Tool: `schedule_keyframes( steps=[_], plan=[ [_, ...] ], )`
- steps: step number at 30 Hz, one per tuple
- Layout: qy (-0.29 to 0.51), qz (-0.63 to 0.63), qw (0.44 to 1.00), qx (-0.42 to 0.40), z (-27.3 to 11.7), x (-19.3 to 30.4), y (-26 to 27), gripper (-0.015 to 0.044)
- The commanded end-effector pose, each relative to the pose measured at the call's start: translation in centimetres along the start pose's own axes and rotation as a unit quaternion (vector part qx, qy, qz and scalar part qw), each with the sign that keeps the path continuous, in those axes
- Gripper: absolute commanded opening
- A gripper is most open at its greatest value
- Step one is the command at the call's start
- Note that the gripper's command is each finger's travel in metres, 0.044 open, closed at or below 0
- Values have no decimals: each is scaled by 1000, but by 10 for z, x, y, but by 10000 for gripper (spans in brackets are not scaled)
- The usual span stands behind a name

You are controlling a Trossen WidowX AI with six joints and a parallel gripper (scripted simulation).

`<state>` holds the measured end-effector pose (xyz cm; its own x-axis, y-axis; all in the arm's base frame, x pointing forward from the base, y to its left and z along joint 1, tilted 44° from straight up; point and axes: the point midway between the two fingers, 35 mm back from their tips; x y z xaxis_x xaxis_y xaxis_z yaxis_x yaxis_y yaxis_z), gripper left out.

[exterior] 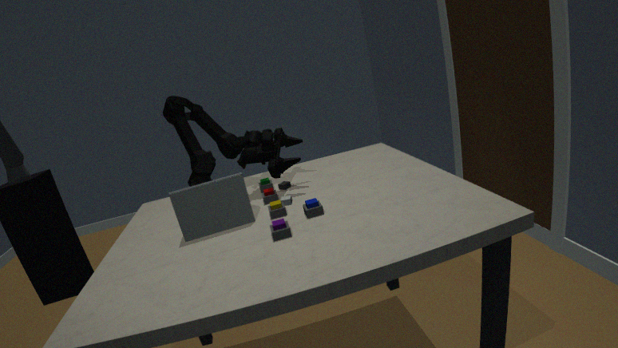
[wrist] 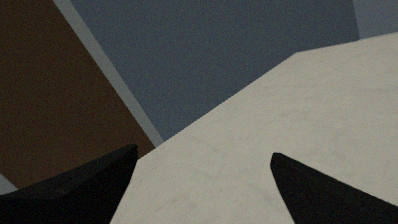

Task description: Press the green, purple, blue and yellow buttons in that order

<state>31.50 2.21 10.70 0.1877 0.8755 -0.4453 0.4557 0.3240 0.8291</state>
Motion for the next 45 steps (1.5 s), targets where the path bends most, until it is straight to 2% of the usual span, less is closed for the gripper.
schedule_keyframes(
  steps=[1,5,10,14,15,18,26,34,45],
  plan=[
    [5,-10,1000,4,1,1,0,400],
    [122,-182,973,67,12,17,-9,400],
    [332,-353,868,109,-5,26,-23,400],
    [499,-400,764,80,-45,21,-20,400],
    [522,-404,749,44,-50,19,-9,400],
    [572,-399,717,15,-69,15,-1,400],
    [634,-374,677,-13,-99,7,8,400],
    [685,-330,644,-84,-133,-6,35,400],
    [685,-330,644,-84,-133,-6,35,400]
  ],
)
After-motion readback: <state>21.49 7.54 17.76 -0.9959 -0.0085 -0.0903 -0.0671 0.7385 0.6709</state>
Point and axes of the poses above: the point midway between the two fingers, 35 mm back from their tips, its own z axis out along the fingers, its own y axis across the jaws, x = y × z, and after that the axes turned 12 degrees about -z, right-handed
